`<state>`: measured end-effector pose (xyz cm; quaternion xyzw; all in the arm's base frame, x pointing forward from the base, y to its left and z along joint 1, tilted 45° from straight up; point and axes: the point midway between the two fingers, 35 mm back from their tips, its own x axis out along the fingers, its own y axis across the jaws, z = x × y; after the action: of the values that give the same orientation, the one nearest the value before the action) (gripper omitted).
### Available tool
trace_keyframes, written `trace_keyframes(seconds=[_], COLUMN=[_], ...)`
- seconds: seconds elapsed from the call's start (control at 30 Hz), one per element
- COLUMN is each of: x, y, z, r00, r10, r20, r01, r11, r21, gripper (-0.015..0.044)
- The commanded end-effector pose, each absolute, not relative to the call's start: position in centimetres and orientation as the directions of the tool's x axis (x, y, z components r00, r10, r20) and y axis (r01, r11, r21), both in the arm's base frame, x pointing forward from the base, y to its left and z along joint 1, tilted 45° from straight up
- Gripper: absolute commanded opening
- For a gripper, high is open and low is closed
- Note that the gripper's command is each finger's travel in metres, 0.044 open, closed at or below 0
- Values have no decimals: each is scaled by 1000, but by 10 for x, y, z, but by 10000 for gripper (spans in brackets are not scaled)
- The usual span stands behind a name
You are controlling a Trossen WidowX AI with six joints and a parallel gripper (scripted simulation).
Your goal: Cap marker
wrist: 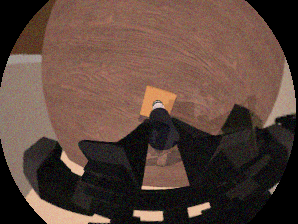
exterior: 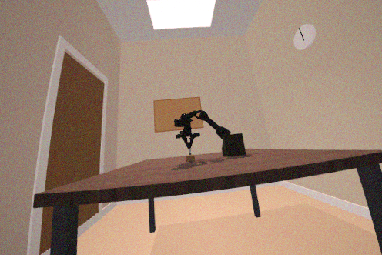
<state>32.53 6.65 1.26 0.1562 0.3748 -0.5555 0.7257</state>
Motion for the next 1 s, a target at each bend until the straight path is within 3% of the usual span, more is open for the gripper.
trace_keyframes(seconds=[0.0, 0.77, 0.97], x=[326, 327, 327], y=[62, 44, 44], z=[8, -9, -9], r00=[103, 103, 100], r10=[-692, -694, -692], r20=[-714, -713, -715], r01=[920, 921, 923], r11=[339, 338, 333], r21=[-196, -196, -193], gripper=[0, 0, 157])
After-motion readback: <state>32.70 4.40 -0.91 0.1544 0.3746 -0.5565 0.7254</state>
